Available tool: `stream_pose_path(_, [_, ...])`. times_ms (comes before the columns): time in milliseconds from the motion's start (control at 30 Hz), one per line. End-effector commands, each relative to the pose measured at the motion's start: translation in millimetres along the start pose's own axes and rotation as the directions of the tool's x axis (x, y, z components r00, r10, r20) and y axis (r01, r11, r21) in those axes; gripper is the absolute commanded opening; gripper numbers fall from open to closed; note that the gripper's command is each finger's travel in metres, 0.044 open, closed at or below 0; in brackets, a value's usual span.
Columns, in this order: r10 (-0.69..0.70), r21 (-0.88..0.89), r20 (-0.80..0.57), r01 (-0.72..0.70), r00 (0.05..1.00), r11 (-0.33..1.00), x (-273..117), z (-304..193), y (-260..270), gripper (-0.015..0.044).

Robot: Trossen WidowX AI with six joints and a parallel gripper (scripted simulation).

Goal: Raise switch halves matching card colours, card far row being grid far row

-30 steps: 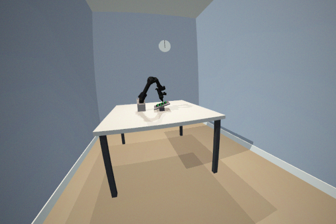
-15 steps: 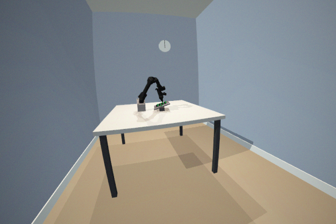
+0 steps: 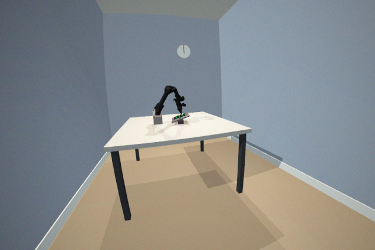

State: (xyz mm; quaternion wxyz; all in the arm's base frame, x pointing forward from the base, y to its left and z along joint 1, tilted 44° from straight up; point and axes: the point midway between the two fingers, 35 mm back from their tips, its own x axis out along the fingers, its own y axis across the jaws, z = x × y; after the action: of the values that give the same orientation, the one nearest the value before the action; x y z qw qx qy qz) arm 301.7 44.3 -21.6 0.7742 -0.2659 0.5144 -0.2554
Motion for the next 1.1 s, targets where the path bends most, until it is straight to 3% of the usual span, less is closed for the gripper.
stream_pose_path(0, [-0.007,-0.008,-0.001,0.007,1.000,1.000,1.7,-1.5,-0.3,0.0000])
stream_pose_path(1067, [-0.007,-0.008,-0.001,0.007,1.000,1.000,6.0,-1.4,-0.4,0.0000])
